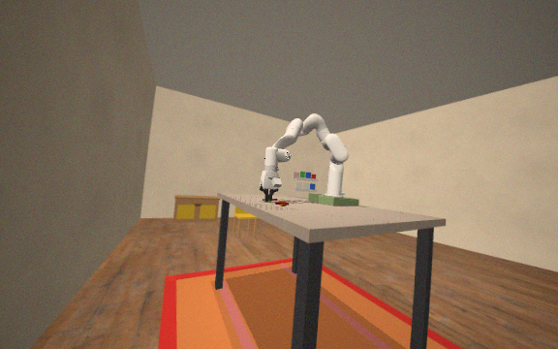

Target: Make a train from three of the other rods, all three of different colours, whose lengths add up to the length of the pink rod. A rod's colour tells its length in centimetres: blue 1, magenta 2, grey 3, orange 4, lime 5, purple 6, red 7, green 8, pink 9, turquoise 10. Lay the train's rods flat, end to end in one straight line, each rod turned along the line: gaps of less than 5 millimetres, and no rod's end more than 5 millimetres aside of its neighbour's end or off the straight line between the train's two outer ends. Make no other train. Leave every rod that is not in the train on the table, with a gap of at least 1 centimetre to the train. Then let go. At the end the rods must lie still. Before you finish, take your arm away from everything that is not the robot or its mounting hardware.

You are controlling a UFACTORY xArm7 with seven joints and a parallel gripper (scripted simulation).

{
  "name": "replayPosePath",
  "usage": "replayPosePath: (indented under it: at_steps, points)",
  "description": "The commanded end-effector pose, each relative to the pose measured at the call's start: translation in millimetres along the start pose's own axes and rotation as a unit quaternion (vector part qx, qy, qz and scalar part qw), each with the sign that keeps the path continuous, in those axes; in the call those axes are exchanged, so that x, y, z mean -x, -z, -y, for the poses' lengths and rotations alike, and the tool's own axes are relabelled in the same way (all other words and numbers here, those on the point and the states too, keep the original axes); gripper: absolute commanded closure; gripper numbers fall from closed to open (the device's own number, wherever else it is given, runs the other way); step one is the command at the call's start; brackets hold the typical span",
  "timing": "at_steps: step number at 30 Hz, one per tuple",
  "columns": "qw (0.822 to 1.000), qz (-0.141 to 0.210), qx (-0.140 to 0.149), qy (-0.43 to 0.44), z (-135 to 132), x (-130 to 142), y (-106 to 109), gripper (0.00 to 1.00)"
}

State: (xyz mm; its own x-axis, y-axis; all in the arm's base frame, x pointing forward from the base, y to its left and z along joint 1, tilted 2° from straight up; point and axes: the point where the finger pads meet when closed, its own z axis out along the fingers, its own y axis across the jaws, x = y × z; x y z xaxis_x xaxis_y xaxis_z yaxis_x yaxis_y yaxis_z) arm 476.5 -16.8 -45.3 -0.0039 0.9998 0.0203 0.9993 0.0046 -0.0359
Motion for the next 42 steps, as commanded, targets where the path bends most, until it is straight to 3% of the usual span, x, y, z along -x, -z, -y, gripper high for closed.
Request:
replayPosePath:
  at_steps: [1, 16, 30, 35, 42]
  points:
    - [1.000, 0.000, 0.002, 0.000, -1.7, 0.1, 1.5, 0.96]
    - [1.000, 0.000, 0.002, 0.000, -1.7, 0.1, 1.5, 0.76]
    - [1.000, 0.000, 0.002, 0.000, -1.7, 0.1, 3.2, 0.76]
    - [1.000, 0.000, 0.002, 0.000, -1.6, 0.0, 15.8, 0.76]
    - [1.000, 0.000, 0.002, 0.000, -1.5, 0.0, 51.5, 0.76]
